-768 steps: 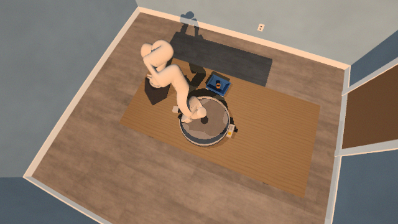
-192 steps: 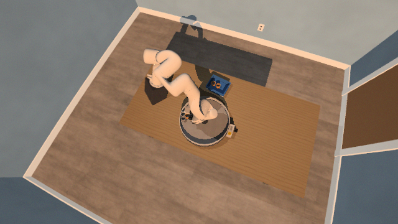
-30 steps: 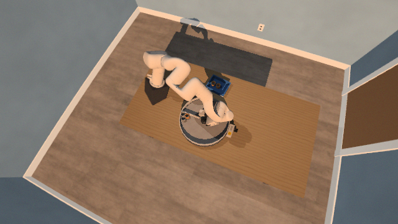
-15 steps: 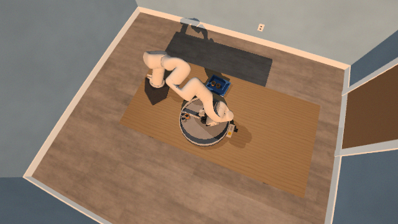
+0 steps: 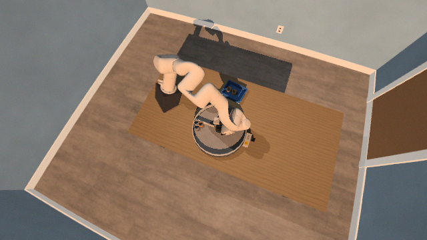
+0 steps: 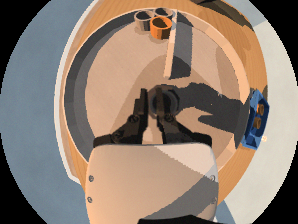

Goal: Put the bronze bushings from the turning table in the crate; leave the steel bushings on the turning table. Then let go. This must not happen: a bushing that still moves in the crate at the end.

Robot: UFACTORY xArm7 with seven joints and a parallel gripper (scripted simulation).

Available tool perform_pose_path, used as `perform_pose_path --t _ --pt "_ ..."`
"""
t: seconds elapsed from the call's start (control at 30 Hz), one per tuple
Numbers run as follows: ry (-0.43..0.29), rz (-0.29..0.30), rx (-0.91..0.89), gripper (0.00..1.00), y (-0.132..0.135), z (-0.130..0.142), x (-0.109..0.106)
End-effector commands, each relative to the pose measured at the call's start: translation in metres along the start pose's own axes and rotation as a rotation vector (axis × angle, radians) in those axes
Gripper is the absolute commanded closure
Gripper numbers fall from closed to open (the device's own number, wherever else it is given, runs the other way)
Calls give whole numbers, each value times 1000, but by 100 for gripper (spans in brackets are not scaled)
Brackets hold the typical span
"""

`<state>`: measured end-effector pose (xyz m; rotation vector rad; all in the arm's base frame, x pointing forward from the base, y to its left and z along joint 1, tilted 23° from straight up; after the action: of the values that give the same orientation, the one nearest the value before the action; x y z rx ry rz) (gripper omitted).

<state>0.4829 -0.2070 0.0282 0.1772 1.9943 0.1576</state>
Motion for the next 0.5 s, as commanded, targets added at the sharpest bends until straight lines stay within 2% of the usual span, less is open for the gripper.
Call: perform_pose_path --t 0.0,0.2,0.4,0.47 --pt "-4 -1 2 89 -1 0 -2" --pt "-4 -1 2 89 -1 -1 -3" --pt "-4 -1 2 89 -4 -15 -21" --pt "-4 -1 2 89 -4 -15 -21"
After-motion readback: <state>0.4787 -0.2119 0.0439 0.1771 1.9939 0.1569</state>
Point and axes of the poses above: the point where the finger pads meet when closed, its own x axis out along the fingers, its own y axis across the jaws, z = x × y, the point moved 3 cm from there along -x, back along the fingers, and after that the axes turned 10 degrees about x, right-handed, at the moved point
